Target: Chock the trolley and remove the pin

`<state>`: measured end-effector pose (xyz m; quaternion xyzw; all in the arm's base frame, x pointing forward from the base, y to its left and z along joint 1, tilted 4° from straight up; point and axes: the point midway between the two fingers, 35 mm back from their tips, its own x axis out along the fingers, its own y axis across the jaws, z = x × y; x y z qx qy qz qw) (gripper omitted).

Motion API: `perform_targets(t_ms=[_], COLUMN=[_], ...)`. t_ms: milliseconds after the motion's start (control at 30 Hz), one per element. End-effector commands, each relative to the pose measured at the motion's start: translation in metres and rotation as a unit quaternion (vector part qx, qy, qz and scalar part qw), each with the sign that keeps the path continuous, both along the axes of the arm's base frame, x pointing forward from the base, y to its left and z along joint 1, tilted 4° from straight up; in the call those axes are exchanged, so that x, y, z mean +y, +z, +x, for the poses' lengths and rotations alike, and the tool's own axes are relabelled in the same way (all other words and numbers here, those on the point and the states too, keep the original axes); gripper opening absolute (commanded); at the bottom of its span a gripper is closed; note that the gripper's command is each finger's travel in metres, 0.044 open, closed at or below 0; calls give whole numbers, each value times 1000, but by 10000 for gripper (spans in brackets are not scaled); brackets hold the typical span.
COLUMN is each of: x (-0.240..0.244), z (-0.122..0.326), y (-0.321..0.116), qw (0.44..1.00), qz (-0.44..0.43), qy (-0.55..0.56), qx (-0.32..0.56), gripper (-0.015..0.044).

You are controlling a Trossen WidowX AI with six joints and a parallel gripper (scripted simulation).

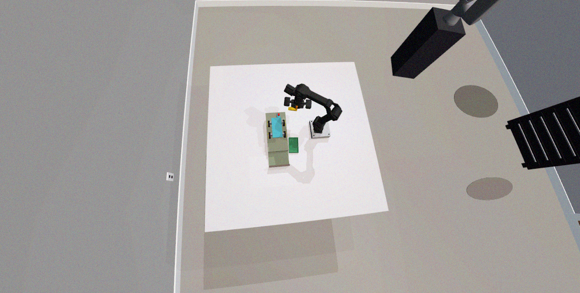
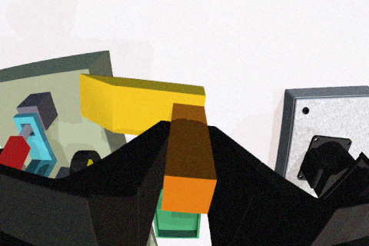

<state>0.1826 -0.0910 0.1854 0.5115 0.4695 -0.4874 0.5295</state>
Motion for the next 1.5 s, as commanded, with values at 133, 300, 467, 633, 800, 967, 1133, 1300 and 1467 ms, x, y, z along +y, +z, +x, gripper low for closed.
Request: perform_targets(t_ms=[133,300,467,633,800,967,1133,1300,1467], x=[-1,-1,-1,-1,-1,-1,-1,-1,-1], z=[0,0,0,0,0,0,0,0,0], y=[1,1,1,1,1,1,1,1,1], qw=[990,975,952,923,906,889,846,797,743], qz=[-13,-20,-27,-33,-36,-39,-46,-51,-57], qy=[139,222,304,383,421,456,531,601,666], qx=[5,8,11,14,16,17,20,23,25], gripper=[0,0,0,0,0,0,0,0,0])
